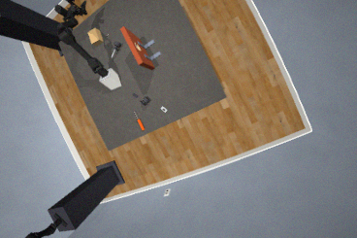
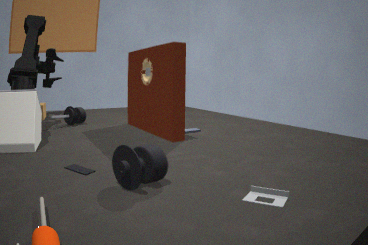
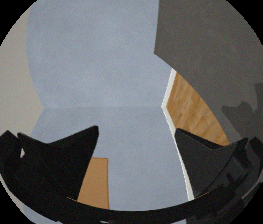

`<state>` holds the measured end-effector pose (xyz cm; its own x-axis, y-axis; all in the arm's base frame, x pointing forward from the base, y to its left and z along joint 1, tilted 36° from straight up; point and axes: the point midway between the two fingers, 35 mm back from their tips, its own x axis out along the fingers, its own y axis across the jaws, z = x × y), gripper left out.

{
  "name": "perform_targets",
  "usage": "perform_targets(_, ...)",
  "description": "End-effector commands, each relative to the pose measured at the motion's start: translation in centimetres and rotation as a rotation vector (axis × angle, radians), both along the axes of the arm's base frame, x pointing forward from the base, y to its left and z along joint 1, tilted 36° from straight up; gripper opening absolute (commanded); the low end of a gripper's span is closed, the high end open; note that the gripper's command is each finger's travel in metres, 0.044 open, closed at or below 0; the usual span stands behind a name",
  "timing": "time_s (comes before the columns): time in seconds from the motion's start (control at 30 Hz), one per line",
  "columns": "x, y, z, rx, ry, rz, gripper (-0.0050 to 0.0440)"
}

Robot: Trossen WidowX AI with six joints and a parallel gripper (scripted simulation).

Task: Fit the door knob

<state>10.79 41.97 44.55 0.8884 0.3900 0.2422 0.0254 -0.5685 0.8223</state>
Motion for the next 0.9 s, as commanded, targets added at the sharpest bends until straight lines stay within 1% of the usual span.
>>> perform_targets(0.0, 0.0, 0.0, 0.0, 0.0, 0.0, 0.0, 0.04)
perform_targets(0.53, 0.0, 0.0, 0.0, 0.0, 0.0, 0.0, 0.04)
perform_targets(0.6, 0.1, 0.0, 0.0, -0.003, -0.002, -0.002, 0.044)
perform_targets(0.63, 0.6, -0.1, 0.0, -0.011, -0.009, -0.007, 0.044)
perform_targets(0.7, 2.4, -0.4, 0.1, -0.045, -0.034, -0.029, 0.044)
perform_targets(0.73, 3.7, -0.6, 0.2, -0.072, -0.051, -0.045, 0.044)
perform_targets(0.87, 10.1, -2.6, 0.1, -0.211, -0.121, -0.12, 0.044)
